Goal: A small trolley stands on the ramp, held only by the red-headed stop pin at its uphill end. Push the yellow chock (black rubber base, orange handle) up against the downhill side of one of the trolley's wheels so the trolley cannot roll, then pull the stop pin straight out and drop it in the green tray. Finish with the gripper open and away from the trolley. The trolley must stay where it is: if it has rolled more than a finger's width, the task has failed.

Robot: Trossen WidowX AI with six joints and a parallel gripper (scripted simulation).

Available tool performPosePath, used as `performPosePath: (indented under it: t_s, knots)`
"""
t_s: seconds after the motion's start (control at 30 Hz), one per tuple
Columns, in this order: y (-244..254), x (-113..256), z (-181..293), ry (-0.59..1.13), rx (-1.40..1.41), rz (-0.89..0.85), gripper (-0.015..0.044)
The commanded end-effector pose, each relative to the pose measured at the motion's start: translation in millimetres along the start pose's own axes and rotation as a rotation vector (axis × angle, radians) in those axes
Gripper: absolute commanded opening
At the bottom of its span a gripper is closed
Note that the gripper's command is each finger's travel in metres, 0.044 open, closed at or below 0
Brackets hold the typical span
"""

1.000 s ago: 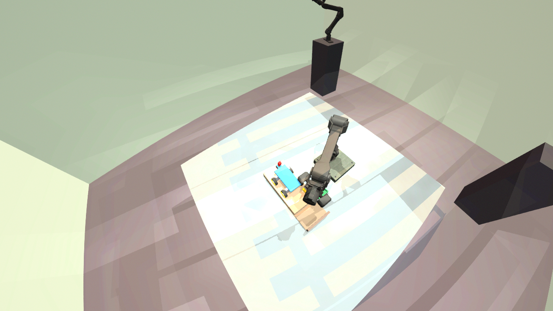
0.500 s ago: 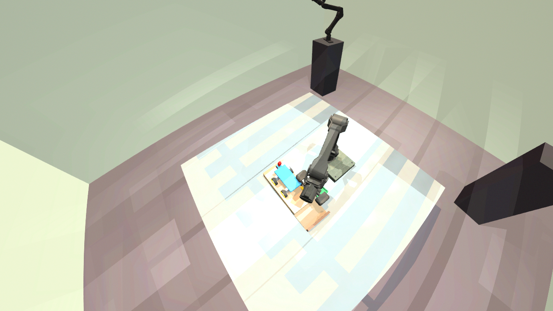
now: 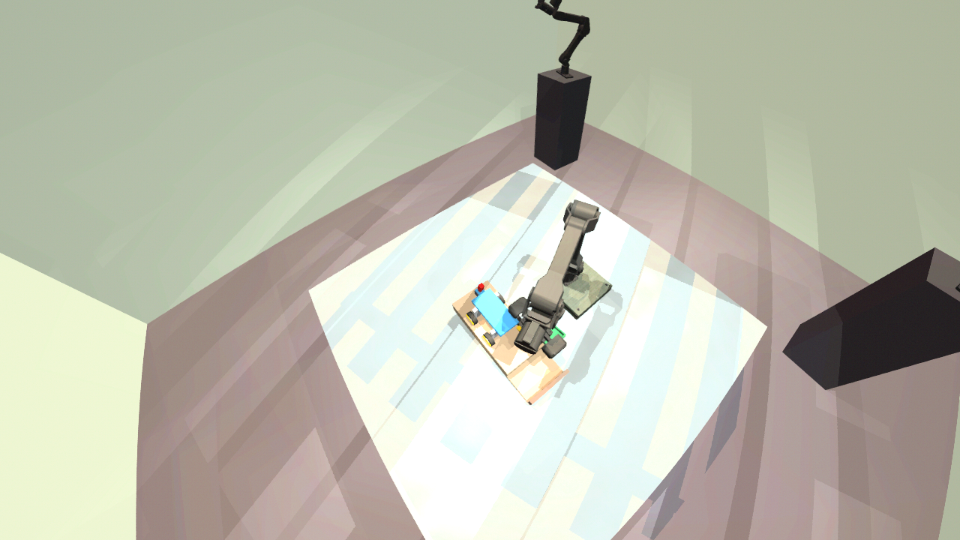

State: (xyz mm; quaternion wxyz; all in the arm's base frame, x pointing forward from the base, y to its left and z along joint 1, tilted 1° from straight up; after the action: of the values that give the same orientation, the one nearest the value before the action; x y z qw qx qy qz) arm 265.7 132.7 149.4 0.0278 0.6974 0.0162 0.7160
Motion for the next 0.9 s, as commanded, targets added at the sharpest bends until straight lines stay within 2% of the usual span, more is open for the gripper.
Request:
performPosePath:
  t_s: [0.0,0.2,0.37,0.87]
  knots:
    - [0,0,0,0.000,-0.001,0.000,0.0026]
    - [0,0,0,0.000,-0.001,0.000,0.0184]
    - [0,5,0,-0.001,-0.001,-0.002,0.0190]
    - [-1,58,0,-0.003,0.000,-0.009,0.0190]
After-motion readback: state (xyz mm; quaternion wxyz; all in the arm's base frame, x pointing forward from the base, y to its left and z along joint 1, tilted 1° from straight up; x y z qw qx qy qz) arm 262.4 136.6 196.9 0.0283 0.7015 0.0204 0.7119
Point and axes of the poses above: the point midway between the two fingers, 35 mm back from their tips, its own x axis back along the fingers, its own y axis across the jaws, z = x × y, the point moved 5 cm from there along x, back along the fingers, and after that the axes turned 5 degrees about -x, right-handed, at the moved point
